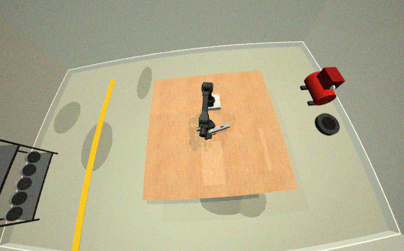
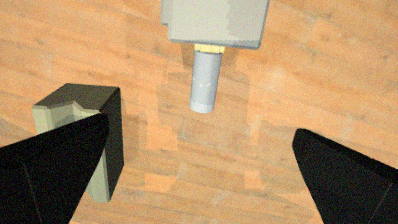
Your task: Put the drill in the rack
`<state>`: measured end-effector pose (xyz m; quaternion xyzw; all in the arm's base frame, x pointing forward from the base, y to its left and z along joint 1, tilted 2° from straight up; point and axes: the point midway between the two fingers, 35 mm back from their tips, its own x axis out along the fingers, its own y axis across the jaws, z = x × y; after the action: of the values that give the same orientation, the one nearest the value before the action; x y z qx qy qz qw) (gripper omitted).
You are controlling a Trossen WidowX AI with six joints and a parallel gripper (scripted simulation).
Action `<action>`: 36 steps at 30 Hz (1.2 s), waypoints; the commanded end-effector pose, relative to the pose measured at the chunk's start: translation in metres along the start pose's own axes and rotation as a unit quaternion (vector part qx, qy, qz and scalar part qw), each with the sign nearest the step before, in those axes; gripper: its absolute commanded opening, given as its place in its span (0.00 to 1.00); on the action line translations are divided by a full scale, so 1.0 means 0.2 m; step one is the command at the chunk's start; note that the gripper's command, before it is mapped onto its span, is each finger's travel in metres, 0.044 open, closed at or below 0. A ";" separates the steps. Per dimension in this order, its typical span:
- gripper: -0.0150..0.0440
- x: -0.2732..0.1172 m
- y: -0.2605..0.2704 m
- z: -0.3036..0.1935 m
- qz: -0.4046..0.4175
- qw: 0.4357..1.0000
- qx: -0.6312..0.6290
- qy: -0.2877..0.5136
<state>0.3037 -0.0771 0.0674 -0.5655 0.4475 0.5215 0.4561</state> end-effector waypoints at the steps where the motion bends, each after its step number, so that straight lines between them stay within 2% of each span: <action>1: 1.00 0.03 0.00 0.01 0.001 1.000 -0.002 -0.002; 34: 1.00 0.25 0.01 0.07 0.001 1.000 -0.002 -0.003; 36: 0.91 0.23 0.00 0.07 -0.002 1.000 -0.004 -0.001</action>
<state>0.3038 -0.0652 0.0203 -0.5673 0.4444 0.5234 0.4546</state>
